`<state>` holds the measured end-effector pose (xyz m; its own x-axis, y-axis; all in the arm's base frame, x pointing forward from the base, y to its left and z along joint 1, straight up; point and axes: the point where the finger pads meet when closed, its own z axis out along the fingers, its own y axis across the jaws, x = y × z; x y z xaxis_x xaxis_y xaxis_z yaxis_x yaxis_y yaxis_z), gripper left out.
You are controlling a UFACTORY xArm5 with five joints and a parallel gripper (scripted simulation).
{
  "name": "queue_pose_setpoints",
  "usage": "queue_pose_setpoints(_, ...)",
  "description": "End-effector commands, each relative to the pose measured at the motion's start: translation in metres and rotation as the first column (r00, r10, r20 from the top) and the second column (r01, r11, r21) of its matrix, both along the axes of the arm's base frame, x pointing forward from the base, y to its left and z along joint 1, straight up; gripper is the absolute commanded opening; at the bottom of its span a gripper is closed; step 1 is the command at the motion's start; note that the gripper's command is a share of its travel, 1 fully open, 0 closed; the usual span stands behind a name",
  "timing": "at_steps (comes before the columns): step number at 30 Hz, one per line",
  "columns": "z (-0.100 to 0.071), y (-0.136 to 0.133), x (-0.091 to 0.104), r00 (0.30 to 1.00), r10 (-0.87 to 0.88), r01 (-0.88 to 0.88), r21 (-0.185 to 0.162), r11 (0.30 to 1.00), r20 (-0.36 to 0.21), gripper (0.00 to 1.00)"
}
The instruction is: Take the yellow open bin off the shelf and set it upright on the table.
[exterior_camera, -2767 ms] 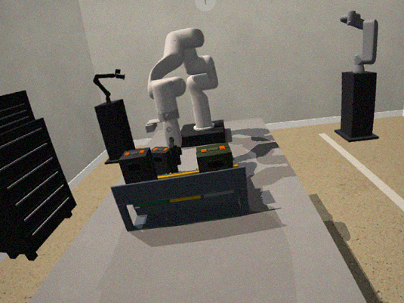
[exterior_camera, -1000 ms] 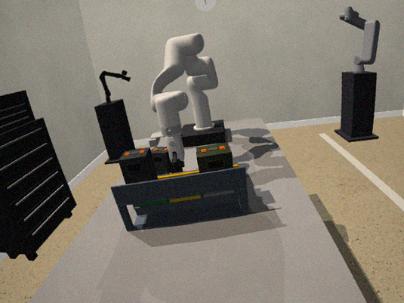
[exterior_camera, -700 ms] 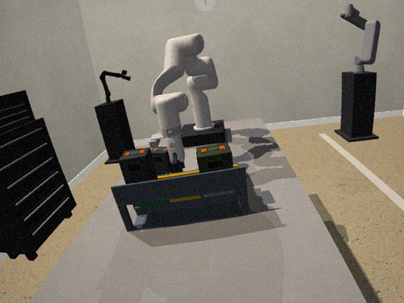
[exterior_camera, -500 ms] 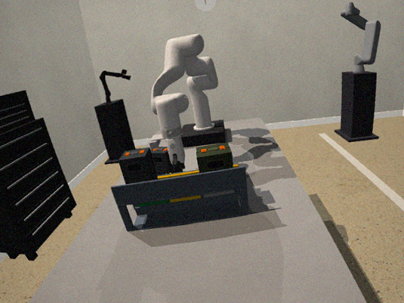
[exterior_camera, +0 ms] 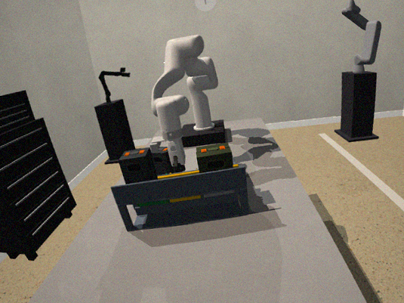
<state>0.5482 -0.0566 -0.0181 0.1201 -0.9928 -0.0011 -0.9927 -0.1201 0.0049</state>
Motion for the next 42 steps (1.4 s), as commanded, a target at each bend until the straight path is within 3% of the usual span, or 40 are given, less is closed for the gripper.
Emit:
queue_pose_setpoints(1, 0.0013, -0.0002, 0.0016, 1.000, 0.000, 0.000, -0.005, 1.000, 0.004, 1.00)
queue_pose_setpoints(22, 0.0013, -0.0002, 0.0016, 1.000, 0.000, 0.000, -0.005, 1.000, 0.004, 1.00)
queue_pose_setpoints(23, 0.0013, -0.0002, 0.0016, 1.000, 0.000, 0.000, 0.000, 1.000, 0.004, 0.00)
queue_pose_setpoints(42, 0.0013, -0.0002, 0.0015, 1.000, 0.000, 0.000, 0.000, 1.000, 0.004, 0.00)
